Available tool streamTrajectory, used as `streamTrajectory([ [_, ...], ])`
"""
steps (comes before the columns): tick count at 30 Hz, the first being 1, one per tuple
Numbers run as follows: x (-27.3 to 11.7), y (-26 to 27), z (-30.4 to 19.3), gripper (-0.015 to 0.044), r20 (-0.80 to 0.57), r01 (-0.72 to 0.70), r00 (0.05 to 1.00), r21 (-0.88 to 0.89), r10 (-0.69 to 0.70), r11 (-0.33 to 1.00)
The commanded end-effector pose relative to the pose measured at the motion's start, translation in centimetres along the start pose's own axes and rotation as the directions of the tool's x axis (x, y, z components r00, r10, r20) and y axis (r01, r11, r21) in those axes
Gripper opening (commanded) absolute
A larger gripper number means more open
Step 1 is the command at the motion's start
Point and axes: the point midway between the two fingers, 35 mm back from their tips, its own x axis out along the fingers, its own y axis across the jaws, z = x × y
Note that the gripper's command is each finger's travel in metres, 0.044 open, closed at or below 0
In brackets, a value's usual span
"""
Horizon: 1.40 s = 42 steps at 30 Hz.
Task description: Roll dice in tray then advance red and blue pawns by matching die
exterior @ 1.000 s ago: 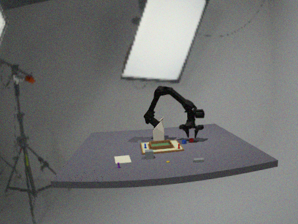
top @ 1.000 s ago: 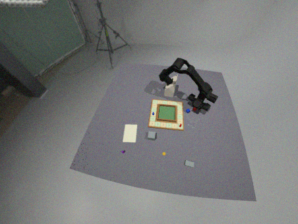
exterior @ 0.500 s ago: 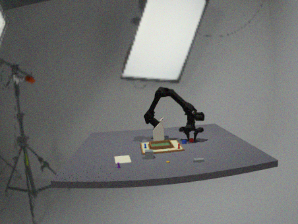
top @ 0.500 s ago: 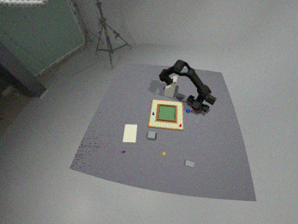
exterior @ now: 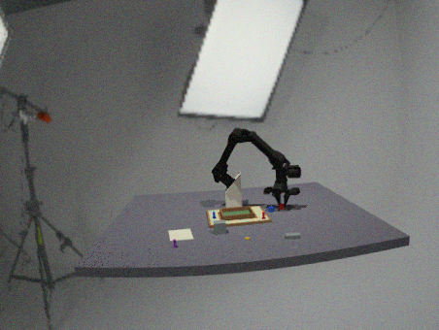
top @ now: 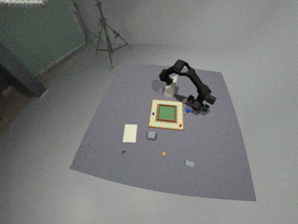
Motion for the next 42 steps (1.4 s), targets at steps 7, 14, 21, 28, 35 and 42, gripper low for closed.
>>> streamTrajectory([
  [7,-5.9,0.7,-0.2,0.0000,0.003,-0.010,1.000,-0.008,0.010,1.000],
  [14,-11.7,0.2,-0.8,0.0000,-0.004,0.001,1.000,0.014,-0.001,1.000],
  [21,-12.2,0.1,-0.6,0.0000,-0.005,0.001,1.000,-0.002,-0.001,1.000],
  [28,-12.4,-0.5,1.7,0.0000,-0.011,-0.011,1.000,-0.189,0.009,0.982],
  [35,-12.5,-1.3,4.1,0.0000,-0.015,-0.023,1.000,-0.373,0.019,0.928],
  [42,-12.4,-2.2,6.4,0.0000,-0.017,-0.031,1.000,-0.542,0.026,0.840],
])
